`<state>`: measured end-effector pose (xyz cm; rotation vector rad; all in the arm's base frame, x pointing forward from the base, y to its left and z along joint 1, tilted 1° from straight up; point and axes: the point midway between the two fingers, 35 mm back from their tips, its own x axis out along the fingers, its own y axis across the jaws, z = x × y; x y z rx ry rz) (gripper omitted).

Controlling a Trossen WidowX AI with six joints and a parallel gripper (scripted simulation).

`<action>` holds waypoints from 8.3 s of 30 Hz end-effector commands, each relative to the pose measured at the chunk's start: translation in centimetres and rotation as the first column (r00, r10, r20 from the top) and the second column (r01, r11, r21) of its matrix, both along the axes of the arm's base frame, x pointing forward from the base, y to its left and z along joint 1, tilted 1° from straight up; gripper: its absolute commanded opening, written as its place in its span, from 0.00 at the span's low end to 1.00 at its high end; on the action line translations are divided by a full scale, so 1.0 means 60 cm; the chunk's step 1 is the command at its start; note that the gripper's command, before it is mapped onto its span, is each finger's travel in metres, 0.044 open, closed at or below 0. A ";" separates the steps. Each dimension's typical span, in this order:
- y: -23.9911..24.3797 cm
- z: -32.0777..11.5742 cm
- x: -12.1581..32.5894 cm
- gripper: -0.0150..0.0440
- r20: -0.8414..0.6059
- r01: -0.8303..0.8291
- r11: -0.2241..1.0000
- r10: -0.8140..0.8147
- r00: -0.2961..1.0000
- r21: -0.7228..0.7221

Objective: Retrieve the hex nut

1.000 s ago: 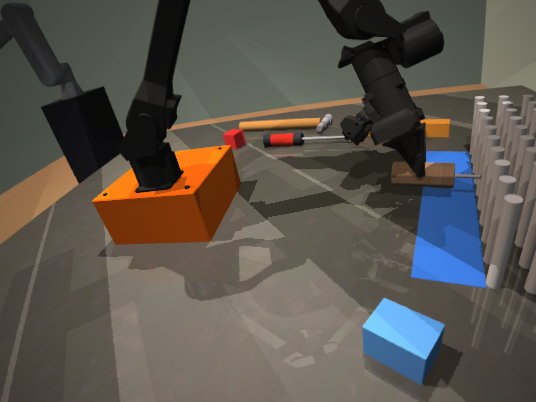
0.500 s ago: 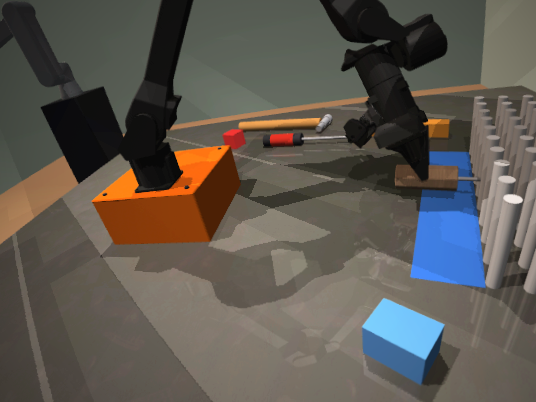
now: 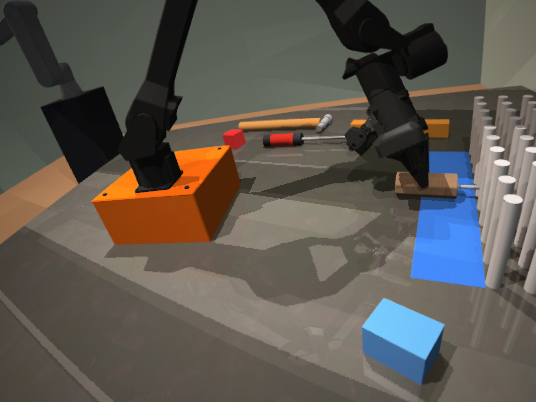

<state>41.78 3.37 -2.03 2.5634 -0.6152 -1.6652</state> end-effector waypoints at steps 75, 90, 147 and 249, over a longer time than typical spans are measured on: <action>0.020 -0.011 -0.070 0.25 -0.016 0.000 1.000 0.000 1.000 0.003; 0.025 -0.012 -0.087 0.25 -0.018 0.000 1.000 0.000 1.000 0.004; 0.048 -0.015 -0.155 0.25 -0.029 0.002 1.000 -0.002 1.000 0.010; 0.081 0.022 -0.248 0.25 -0.035 0.002 1.000 -0.001 0.999 0.020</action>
